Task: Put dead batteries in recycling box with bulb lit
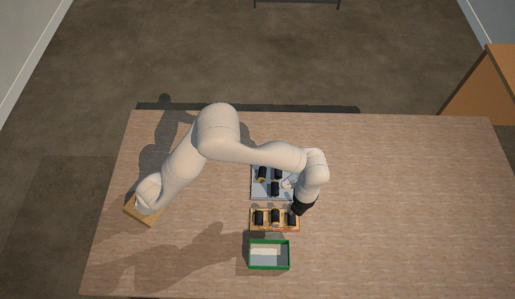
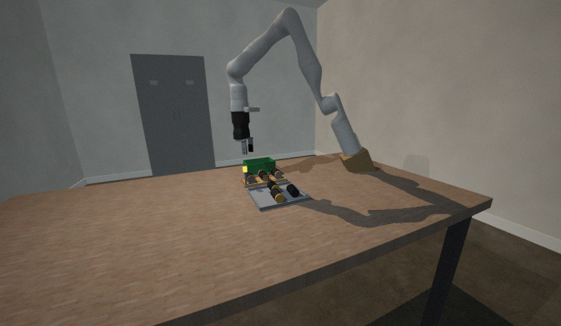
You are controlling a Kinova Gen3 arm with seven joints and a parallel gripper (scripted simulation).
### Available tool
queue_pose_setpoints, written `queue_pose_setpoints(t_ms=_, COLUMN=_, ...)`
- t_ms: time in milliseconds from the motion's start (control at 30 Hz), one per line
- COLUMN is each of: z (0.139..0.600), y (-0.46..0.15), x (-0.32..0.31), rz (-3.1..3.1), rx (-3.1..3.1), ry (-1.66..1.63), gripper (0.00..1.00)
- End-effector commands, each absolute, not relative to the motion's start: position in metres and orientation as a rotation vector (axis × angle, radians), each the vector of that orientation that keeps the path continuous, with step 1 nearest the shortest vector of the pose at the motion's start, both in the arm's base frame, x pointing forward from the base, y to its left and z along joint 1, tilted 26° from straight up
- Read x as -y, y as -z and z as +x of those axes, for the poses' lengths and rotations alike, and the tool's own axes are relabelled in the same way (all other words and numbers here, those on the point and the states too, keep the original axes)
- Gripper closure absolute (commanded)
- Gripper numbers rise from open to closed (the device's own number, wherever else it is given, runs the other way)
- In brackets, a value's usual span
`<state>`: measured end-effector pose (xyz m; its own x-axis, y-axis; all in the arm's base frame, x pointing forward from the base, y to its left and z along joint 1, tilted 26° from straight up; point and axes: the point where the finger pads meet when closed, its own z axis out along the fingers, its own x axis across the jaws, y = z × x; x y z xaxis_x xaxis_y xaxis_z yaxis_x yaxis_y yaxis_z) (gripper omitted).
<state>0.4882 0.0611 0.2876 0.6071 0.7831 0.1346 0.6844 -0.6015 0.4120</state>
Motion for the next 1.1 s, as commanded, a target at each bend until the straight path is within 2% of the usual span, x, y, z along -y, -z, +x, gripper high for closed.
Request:
queue_pose_setpoints(t_ms=0, z=0.4877, y=-0.2882, x=-0.0627, rz=2.539, rx=-1.148, ry=-0.448, gripper=0.1)
queue_pose_setpoints(t_ms=1067, z=0.4877, y=-0.2882, x=-0.0627, rz=2.782, rx=-0.595, ry=-0.545, gripper=0.1)
